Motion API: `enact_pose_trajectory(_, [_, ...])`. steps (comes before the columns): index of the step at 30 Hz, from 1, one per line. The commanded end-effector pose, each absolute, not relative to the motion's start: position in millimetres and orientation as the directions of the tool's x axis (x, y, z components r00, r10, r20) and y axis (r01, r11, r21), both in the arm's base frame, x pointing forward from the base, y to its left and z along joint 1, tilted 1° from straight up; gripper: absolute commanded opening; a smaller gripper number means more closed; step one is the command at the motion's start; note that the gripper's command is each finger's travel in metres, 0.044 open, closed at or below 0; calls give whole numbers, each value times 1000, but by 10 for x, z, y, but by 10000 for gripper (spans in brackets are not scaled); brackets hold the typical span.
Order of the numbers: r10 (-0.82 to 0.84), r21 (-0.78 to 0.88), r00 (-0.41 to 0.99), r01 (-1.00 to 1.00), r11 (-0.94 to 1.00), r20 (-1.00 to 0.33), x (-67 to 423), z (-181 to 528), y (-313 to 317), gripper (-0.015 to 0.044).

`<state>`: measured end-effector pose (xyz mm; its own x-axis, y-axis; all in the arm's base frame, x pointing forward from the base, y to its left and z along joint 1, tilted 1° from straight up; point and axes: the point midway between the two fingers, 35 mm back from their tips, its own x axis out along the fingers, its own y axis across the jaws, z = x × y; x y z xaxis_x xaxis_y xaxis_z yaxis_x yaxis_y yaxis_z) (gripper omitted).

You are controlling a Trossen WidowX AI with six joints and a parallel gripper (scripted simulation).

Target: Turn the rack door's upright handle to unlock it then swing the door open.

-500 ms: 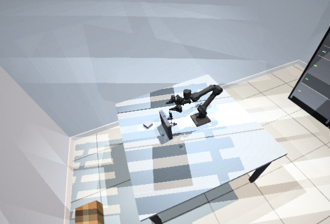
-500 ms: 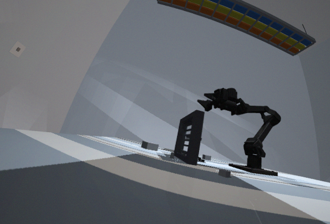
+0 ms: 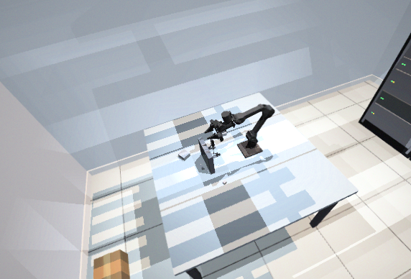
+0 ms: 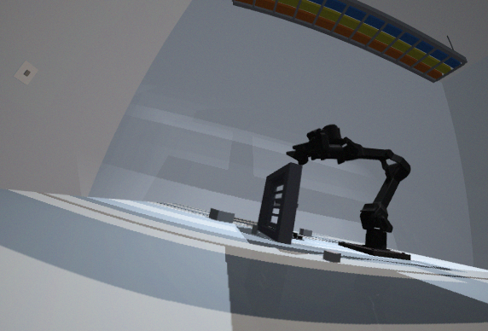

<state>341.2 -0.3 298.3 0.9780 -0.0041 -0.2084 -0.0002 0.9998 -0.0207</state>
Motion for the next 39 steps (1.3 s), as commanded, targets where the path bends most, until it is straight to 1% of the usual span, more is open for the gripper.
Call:
enact_pose_trajectory(1, [-10,-33,964,1,999,-267,3471,2987,-34,288])
enact_pose_trajectory(10, [-24,-51,898,1,999,-440,3565,2860,-100,288])
enact_pose_trajectory(19, [-33,-62,801,-5,998,-598,3598,2737,-167,288])
enact_pose_trajectory(29, [-37,-65,661,-17,998,-750,3567,2616,-238,288])
enact_pose_trajectory(39, [-33,-55,493,-31,998,-870,3476,2524,-303,288])
